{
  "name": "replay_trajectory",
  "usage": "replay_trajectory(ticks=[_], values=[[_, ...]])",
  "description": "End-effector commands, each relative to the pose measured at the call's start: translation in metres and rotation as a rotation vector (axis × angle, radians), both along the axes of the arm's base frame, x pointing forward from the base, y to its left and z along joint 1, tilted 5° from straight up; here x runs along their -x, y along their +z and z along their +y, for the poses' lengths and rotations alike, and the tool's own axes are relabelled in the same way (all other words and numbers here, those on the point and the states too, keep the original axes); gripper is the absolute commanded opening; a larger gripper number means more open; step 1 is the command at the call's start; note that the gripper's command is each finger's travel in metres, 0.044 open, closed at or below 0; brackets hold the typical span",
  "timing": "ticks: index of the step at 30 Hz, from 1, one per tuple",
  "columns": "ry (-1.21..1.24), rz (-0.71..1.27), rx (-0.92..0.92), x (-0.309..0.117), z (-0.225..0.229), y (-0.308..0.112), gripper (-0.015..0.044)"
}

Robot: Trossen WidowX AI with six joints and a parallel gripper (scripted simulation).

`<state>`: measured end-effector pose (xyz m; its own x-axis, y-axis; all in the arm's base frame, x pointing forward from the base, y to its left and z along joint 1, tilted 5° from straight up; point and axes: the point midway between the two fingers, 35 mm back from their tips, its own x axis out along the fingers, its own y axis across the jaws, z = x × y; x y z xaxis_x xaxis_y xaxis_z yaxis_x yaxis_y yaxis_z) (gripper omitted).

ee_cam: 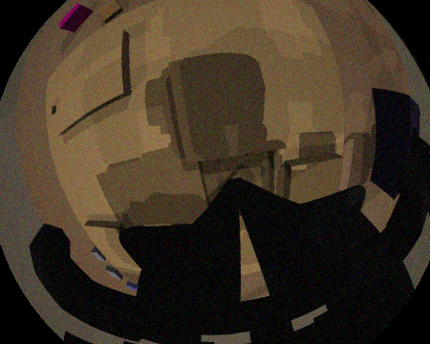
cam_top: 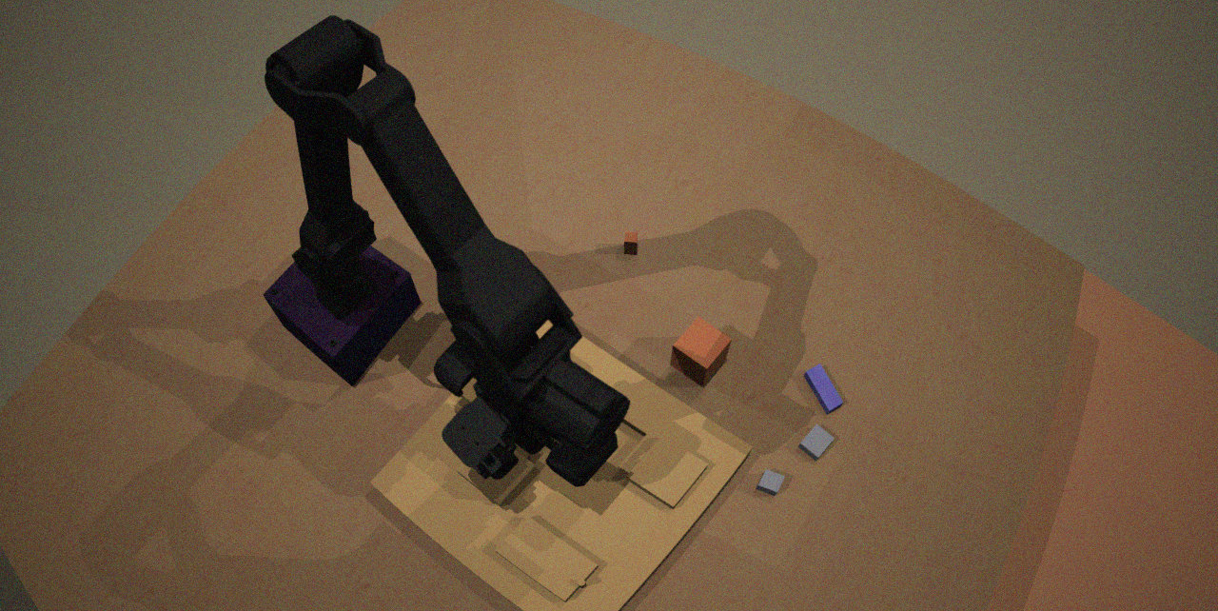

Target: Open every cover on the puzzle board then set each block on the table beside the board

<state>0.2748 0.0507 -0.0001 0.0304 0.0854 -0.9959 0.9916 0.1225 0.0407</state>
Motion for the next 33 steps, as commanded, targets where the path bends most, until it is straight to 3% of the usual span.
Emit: replay_trajectory(ticks=[1, 33], values=[[0.002, 0.0, -0.002, 0.0, -0.004, -0.001, 0.0], [0.002, 0.0, 0.0, -0.002, -0.033, 0.0, 0.0]])
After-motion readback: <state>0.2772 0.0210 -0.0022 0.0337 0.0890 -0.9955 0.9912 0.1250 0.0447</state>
